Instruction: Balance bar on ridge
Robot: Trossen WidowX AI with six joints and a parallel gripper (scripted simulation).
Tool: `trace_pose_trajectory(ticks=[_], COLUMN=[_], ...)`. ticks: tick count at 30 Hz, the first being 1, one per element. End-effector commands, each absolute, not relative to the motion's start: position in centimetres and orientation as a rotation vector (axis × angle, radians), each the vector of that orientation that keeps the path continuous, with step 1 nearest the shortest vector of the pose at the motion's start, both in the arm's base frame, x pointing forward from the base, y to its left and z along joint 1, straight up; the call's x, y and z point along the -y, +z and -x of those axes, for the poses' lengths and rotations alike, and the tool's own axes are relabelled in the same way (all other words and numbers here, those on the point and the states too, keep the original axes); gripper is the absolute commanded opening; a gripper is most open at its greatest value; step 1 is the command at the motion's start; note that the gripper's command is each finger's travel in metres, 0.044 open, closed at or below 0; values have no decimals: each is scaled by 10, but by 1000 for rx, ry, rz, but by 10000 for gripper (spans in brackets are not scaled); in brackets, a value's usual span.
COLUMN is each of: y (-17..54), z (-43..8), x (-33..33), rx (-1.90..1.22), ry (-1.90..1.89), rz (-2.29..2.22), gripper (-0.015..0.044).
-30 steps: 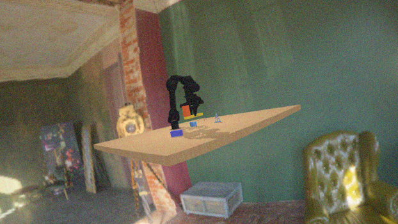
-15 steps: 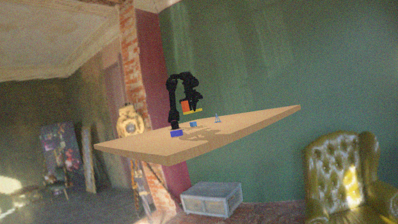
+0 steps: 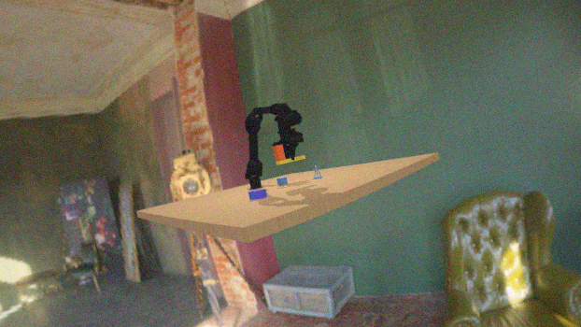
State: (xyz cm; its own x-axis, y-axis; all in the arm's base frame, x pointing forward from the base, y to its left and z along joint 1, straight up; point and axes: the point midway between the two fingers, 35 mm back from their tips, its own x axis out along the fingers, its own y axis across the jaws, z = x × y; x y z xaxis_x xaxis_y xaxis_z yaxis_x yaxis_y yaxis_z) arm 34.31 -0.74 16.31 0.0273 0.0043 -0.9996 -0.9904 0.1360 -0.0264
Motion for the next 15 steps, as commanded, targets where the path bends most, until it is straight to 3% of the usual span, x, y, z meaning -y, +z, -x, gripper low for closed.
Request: trace_pose_trajectory(ticks=[1, 15], y=[164, 166], z=[-347, -353], x=[-8, -58], rx=[-1271, -1332], ry=[1048, 923], rz=[1077, 944], gripper=[0, 0])
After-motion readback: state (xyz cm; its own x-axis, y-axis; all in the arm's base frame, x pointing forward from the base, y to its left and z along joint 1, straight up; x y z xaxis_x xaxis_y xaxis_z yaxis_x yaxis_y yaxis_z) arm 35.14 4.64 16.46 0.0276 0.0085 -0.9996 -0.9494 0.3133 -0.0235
